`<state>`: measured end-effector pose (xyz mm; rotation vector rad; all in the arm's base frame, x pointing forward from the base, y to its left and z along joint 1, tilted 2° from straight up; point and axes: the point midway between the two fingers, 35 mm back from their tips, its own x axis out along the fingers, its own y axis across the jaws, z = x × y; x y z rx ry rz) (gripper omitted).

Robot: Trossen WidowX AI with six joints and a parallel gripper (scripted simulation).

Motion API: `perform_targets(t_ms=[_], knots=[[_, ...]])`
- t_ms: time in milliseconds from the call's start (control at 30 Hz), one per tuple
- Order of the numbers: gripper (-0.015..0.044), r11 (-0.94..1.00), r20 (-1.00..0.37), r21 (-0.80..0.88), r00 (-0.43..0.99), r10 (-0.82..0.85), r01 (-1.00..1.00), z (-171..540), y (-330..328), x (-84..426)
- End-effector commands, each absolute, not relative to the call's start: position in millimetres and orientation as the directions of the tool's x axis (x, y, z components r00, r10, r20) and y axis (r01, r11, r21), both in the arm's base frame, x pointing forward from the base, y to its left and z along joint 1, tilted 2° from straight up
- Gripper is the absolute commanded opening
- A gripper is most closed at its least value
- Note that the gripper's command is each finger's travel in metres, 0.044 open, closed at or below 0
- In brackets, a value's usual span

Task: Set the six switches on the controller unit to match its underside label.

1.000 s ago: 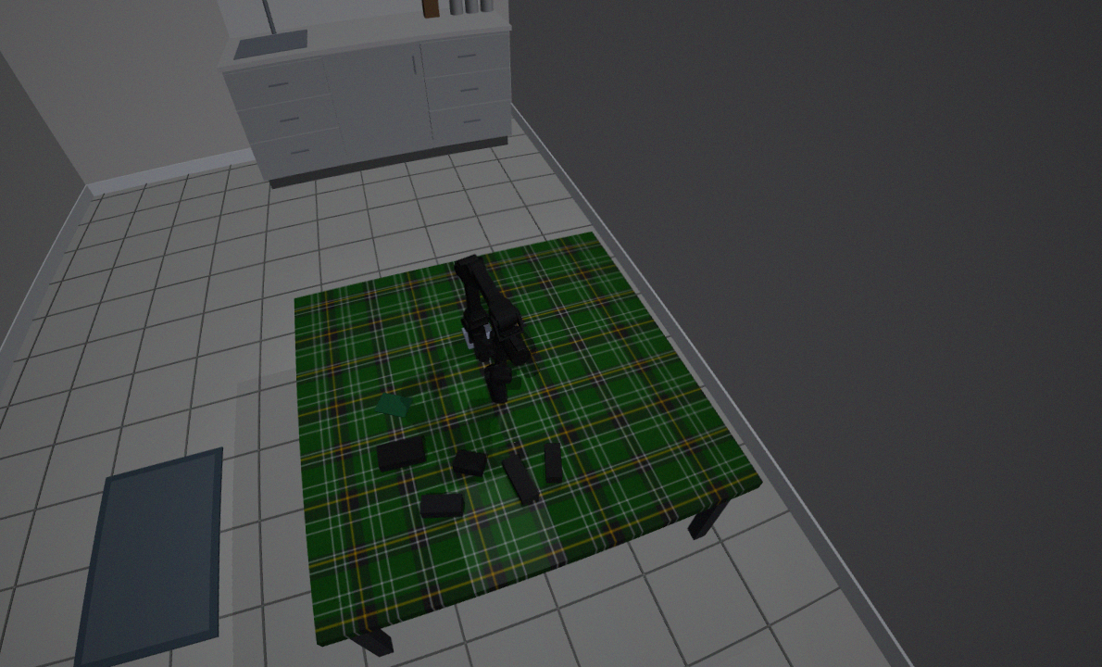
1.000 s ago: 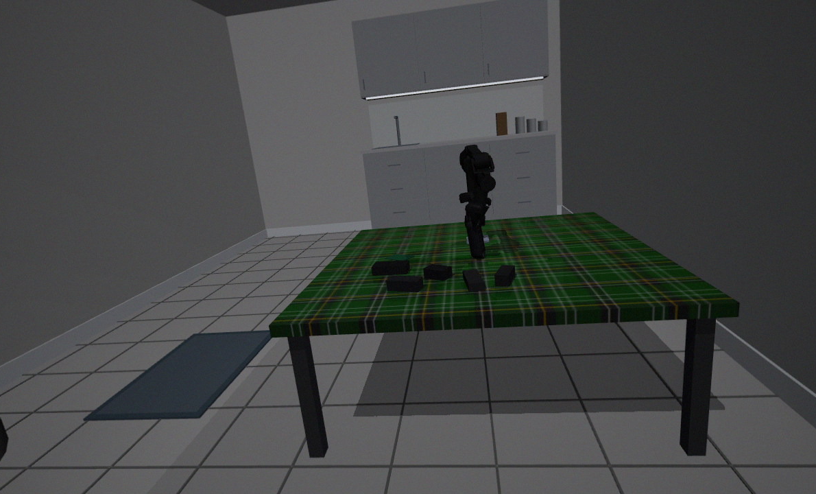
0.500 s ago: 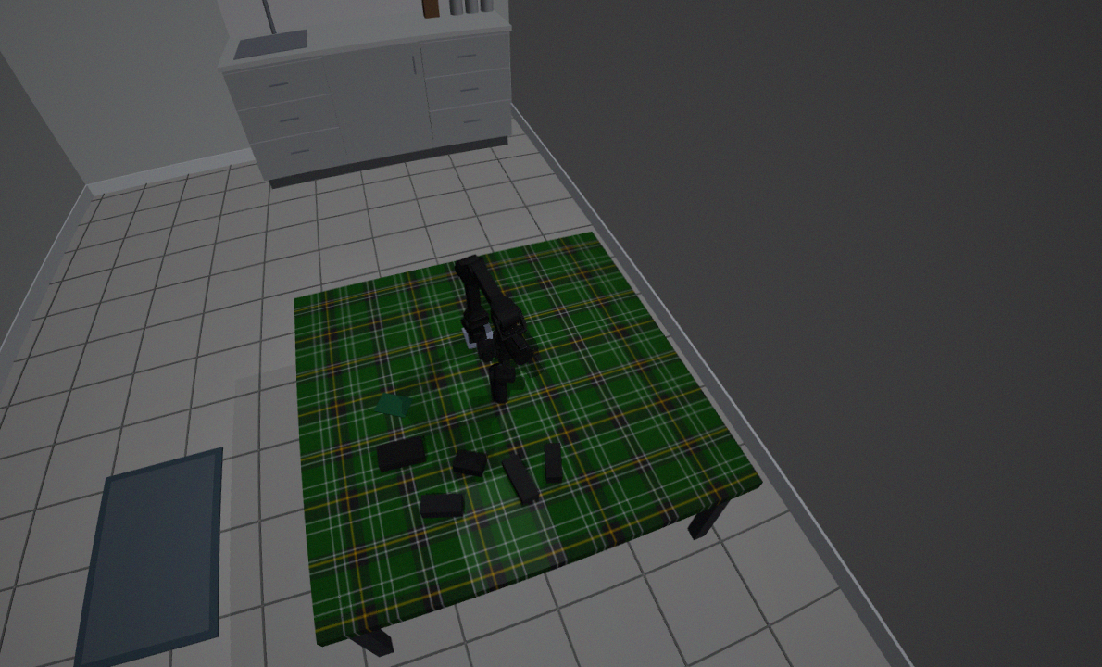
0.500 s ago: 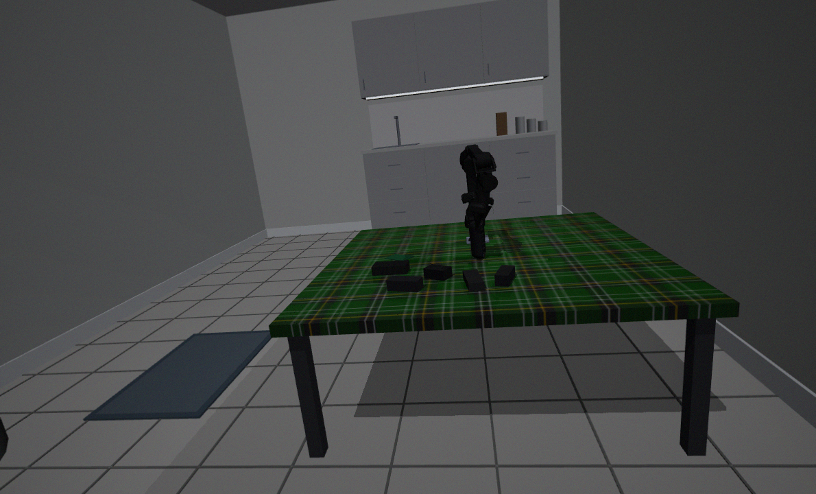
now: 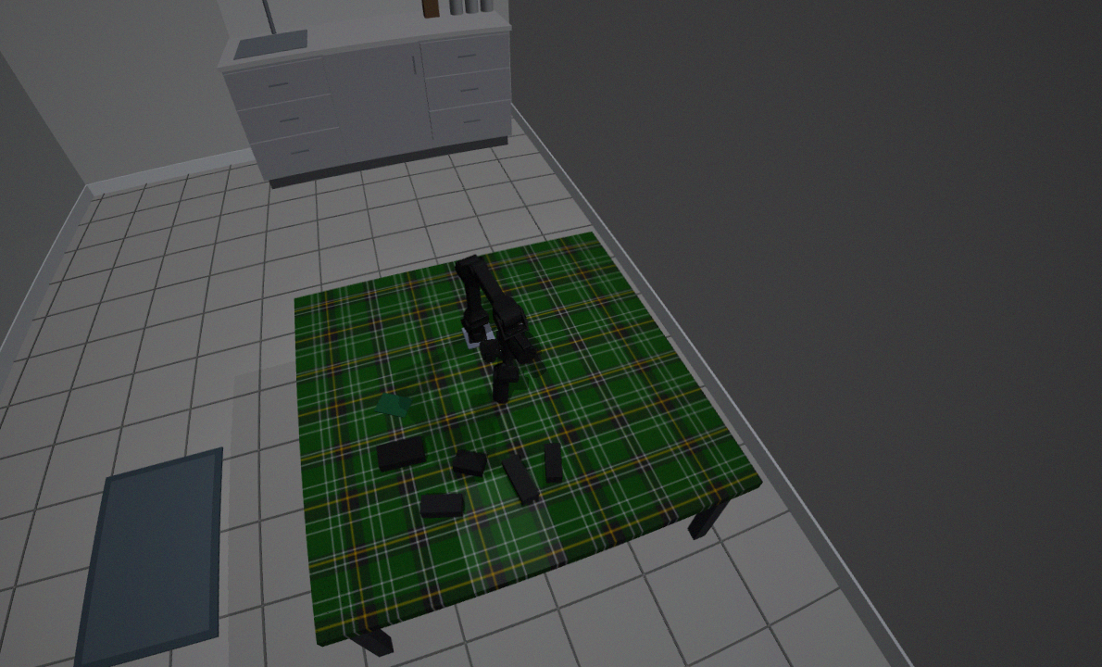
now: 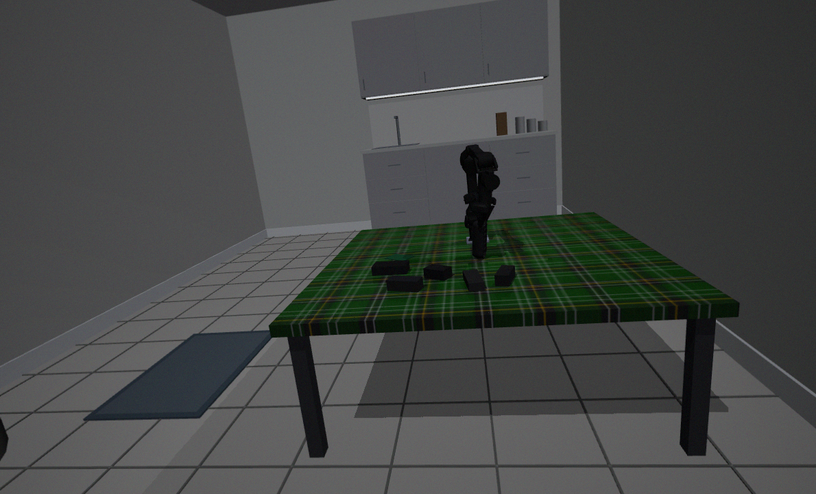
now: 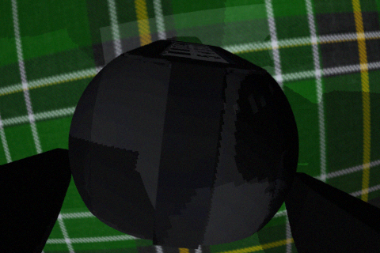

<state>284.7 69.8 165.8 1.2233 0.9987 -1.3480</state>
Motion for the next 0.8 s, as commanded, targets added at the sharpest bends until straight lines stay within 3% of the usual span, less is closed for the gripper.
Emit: perform_targets(t_ms=[0,767], knots=[[0.0338,-0.147,-0.991,0.042,0.023,-0.129,0.988,161.5,75.3,286.4],[0.0338,-0.147,-0.997,0.042,0.032,-0.075,0.988,157.4,91.8,289.0]])
